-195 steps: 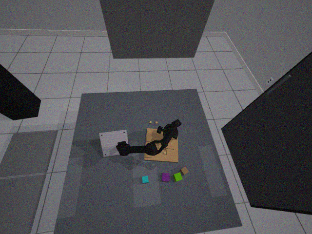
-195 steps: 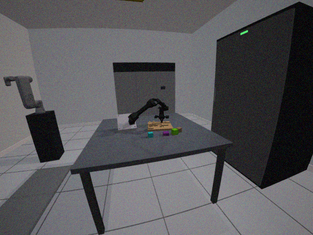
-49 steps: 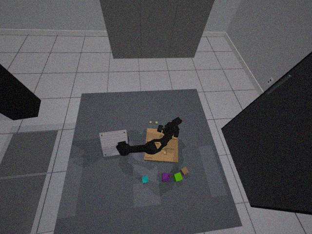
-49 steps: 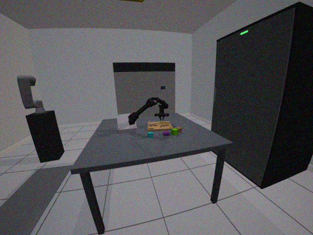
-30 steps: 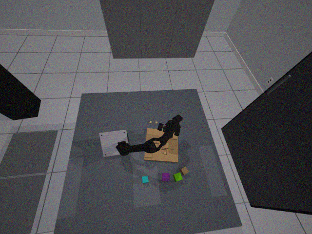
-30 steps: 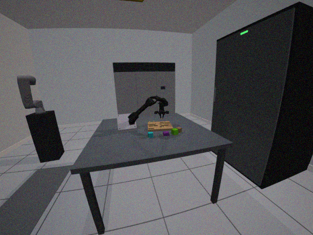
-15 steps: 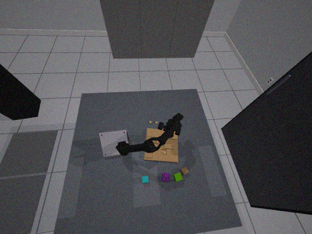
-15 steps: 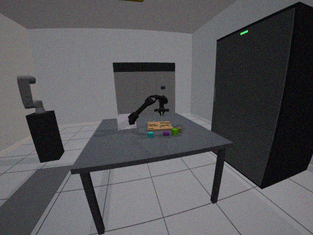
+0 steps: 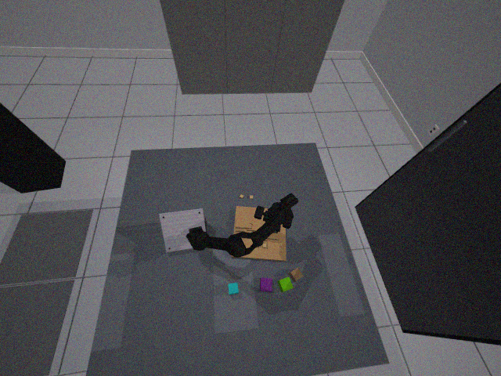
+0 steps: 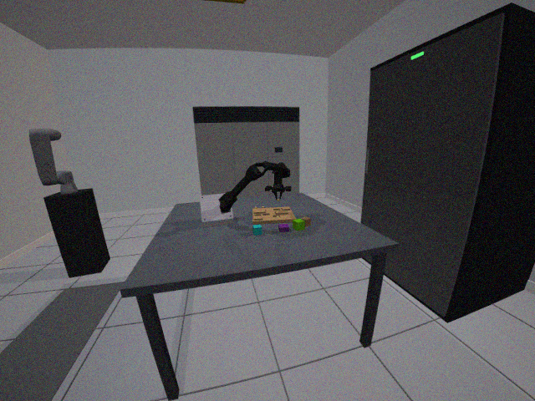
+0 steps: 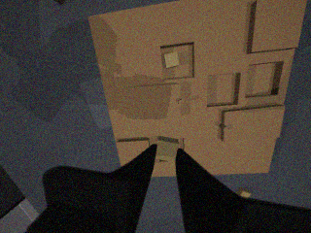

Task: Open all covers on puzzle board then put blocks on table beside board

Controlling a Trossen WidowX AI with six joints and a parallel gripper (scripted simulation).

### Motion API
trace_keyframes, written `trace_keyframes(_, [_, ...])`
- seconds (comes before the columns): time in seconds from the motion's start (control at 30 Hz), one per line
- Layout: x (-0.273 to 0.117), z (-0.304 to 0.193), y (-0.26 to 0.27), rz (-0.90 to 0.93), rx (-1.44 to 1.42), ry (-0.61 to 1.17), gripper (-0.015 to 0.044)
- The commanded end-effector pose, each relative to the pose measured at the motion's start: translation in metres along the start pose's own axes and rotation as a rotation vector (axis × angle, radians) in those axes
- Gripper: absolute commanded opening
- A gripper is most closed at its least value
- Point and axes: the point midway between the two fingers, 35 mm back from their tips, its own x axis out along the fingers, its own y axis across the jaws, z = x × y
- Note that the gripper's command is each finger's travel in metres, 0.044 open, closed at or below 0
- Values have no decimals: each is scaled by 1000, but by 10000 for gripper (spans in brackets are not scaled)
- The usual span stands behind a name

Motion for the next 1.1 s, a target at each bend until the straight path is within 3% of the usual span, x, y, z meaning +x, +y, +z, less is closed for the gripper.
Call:
trace_keyframes(0.0, [-1, 16, 4, 2, -3, -1, 80])
trace_keyframes(1.07, [-5, 141, 8, 2, -5, 2, 80])
